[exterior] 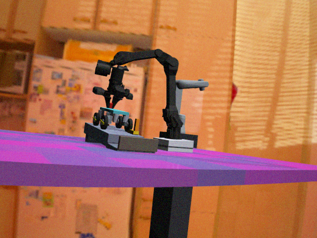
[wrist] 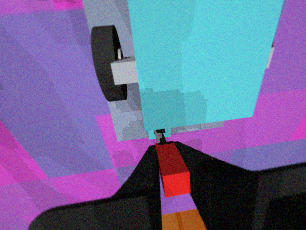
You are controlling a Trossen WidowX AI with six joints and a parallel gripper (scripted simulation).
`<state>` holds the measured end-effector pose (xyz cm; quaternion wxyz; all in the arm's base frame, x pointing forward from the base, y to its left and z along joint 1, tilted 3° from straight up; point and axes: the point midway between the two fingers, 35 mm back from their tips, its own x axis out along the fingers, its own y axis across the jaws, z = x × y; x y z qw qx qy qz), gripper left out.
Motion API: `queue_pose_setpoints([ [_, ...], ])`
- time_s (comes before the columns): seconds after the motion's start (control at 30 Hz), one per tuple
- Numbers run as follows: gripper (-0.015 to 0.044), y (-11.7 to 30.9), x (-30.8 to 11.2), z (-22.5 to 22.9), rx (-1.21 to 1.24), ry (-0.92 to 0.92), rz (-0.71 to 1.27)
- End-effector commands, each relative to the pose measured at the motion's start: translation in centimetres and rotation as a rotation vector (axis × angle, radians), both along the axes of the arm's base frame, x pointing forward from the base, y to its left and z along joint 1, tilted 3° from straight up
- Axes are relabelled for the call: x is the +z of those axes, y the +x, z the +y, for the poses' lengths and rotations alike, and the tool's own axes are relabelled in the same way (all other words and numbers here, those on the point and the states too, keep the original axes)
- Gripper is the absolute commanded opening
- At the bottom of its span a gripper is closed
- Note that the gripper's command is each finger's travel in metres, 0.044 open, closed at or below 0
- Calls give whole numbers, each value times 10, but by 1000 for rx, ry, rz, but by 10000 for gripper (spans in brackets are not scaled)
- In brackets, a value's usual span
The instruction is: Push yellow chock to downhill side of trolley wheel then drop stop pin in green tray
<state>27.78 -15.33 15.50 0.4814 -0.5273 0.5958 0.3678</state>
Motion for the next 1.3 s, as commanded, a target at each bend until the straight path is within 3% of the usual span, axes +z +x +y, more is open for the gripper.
queue_pose_setpoints([
  [0.0,0,0,5,-1,-5,-9,-5],
  [1.27,0,-4,20,-20,-5,-11,-5],
])
